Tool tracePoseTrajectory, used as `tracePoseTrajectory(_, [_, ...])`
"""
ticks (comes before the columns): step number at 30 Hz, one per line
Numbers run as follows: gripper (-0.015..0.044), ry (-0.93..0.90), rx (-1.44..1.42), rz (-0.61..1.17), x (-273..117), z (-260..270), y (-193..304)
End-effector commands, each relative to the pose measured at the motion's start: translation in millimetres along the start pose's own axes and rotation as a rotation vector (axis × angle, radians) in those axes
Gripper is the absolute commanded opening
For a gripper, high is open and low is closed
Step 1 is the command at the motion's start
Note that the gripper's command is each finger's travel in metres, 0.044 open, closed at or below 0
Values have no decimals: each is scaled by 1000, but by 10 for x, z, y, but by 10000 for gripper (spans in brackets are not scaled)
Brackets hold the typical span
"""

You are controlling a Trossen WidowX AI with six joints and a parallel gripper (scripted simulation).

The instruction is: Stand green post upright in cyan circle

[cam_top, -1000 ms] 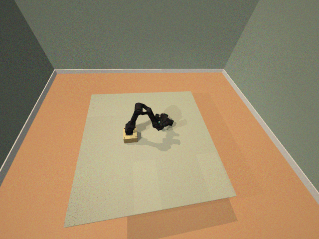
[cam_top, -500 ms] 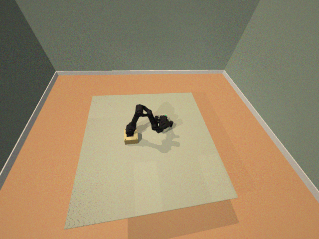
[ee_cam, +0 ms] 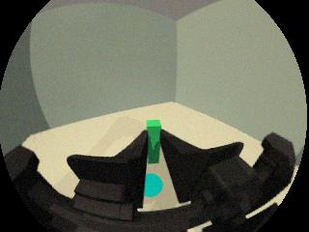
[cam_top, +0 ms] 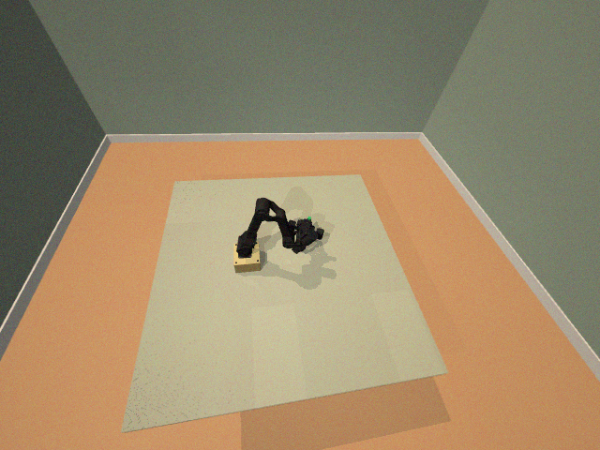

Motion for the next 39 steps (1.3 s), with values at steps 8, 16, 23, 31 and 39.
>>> tracePoseTrajectory(8, [22, -25, -28, -34, -69, 85, -17])
tracePoseTrajectory(16, [22, -25, -28, -34, -70, 85, -17])
tracePoseTrajectory(23, [22, -25, -28, -34, -70, 85, -17])
tracePoseTrajectory(31, [22, -25, -28, -34, -45, 48, 128])
tracePoseTrajectory(39, [22, -25, -28, -34, -13, 12, 346])
Point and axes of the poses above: the point midway between the two fingers, 35 mm back from their tips, its own x axis out along the fingers, its own z axis across the jaws, y = z × x, the point moved 4 cm from there along -x, back along the fingers, and after that the axes turned 3 degrees about x, right-handed, at the moved point
